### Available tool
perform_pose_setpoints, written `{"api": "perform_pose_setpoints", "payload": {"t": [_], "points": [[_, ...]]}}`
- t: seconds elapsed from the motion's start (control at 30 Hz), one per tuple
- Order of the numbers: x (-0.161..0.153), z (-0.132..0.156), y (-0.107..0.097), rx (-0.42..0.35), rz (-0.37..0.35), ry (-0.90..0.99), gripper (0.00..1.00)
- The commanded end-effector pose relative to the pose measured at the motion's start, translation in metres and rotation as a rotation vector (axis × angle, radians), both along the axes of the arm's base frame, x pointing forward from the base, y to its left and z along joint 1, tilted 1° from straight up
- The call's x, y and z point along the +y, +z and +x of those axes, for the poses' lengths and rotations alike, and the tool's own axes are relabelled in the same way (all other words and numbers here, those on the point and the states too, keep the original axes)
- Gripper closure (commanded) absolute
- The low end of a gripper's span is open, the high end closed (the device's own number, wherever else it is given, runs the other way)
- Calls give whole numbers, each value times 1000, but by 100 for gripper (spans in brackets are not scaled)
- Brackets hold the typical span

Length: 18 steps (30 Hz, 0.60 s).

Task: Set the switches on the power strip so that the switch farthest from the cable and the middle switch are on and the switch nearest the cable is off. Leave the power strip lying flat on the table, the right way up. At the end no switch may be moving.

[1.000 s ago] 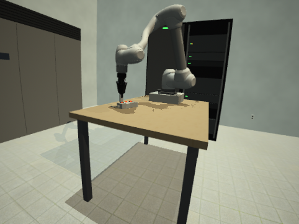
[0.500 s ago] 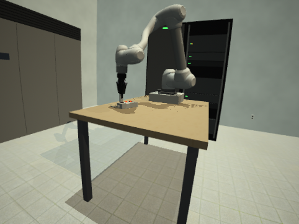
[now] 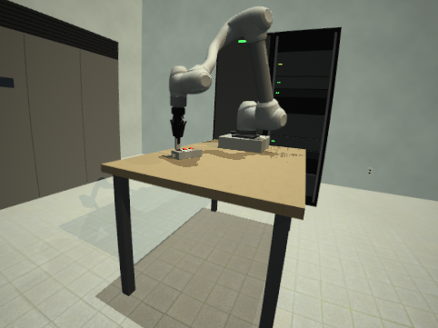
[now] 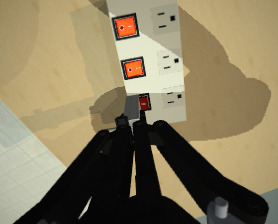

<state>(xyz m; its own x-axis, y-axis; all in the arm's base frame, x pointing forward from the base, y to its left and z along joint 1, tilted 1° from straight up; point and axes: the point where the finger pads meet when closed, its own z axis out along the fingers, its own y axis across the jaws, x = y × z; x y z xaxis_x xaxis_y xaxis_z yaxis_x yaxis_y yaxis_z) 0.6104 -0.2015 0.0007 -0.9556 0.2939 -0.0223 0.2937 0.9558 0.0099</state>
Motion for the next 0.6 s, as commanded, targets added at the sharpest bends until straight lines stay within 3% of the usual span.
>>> {"api": "perform_pose_setpoints", "payload": {"t": [0.0, 0.57], "points": [[0, 0, 0, 0, 0, 0, 100], [0, -1, 36, 0, 0, 0, 100]]}}
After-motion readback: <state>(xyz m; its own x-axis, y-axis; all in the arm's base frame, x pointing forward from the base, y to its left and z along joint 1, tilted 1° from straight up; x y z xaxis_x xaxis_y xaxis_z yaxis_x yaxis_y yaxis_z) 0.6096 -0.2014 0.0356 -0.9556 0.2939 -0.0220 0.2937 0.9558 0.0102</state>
